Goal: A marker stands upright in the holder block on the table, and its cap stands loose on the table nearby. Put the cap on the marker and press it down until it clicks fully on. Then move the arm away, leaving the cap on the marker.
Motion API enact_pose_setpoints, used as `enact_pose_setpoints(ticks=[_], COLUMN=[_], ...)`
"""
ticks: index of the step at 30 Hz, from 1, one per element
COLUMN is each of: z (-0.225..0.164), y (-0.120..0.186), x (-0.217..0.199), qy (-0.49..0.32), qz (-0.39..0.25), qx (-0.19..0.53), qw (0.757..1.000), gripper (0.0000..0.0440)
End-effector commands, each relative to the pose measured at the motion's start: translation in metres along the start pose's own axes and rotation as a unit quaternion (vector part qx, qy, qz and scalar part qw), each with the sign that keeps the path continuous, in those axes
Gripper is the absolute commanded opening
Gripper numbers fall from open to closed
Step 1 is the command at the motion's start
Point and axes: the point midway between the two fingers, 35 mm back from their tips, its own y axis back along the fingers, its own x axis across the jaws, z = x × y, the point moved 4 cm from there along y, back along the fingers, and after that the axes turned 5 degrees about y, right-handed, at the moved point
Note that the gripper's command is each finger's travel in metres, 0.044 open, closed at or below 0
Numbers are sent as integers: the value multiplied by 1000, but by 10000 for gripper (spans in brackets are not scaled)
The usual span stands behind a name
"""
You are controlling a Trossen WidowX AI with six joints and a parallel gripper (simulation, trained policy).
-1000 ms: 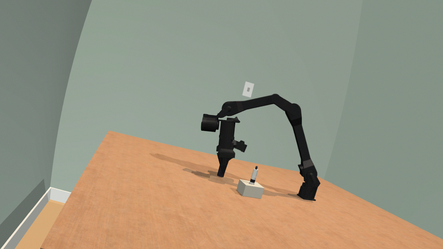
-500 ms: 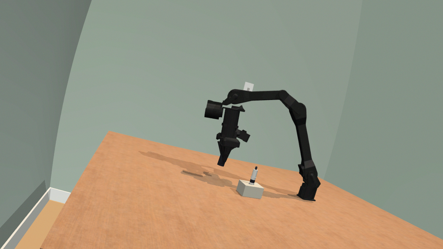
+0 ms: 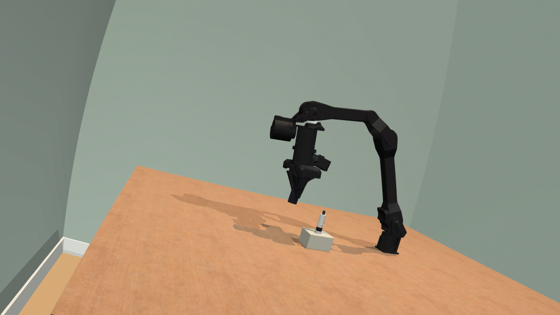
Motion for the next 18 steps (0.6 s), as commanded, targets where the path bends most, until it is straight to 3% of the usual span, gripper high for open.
enact_pose_setpoints(ticks=[1, 18], z=[5, 35], y=[5, 21], x=[-14, -83], qy=[5, 86], qz=[-5, -8], qx=[-4, -17], qw=[1000, 996], gripper=[31, 0])
